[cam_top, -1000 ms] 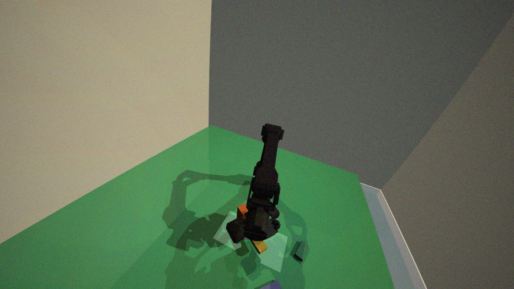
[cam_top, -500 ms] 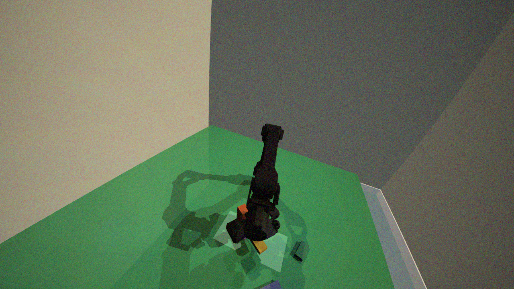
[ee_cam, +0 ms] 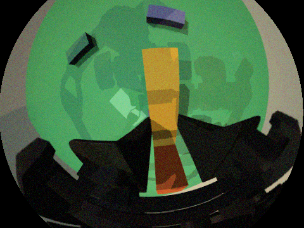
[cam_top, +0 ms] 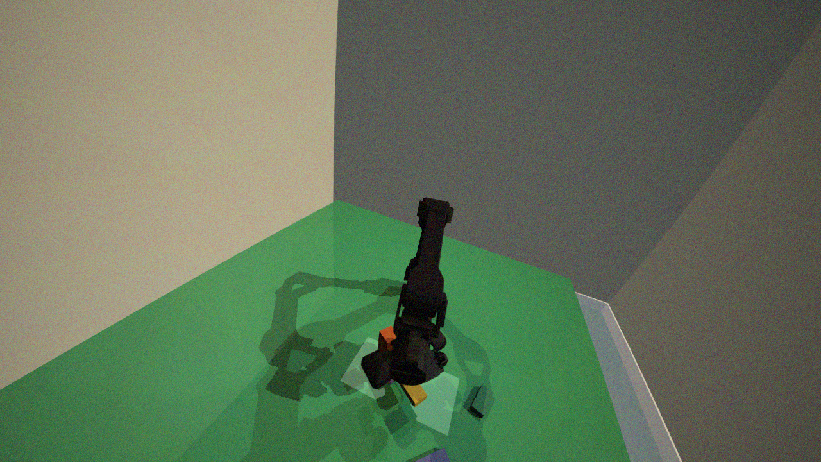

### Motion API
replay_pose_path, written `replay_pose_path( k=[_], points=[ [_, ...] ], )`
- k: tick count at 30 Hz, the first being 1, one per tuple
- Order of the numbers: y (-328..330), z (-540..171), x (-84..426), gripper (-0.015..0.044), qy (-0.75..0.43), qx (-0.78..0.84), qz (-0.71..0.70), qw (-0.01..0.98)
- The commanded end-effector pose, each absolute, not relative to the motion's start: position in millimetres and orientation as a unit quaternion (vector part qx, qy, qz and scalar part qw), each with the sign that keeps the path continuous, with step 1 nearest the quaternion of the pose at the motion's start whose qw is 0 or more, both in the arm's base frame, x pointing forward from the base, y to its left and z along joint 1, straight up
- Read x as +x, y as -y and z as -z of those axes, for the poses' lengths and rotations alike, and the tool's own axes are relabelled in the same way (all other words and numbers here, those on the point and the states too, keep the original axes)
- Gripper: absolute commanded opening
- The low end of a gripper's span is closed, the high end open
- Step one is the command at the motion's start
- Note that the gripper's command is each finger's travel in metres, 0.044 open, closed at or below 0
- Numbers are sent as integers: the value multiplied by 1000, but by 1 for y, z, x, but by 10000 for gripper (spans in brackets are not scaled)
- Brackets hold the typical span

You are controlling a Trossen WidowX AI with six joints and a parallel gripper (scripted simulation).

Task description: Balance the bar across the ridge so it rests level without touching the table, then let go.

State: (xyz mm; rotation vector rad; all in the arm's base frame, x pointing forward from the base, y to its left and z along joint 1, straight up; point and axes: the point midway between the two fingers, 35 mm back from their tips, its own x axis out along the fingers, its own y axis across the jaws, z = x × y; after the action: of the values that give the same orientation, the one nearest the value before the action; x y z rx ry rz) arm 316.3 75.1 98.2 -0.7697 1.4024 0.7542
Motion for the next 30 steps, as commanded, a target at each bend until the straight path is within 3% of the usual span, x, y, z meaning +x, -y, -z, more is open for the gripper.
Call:
replay_pose_path(
  k=[1,30],
  points=[
    [-75,-96,316,0,-613,-337,-331,633],
    [-76,-94,316,0,-613,-337,-331,633]
  ],
)
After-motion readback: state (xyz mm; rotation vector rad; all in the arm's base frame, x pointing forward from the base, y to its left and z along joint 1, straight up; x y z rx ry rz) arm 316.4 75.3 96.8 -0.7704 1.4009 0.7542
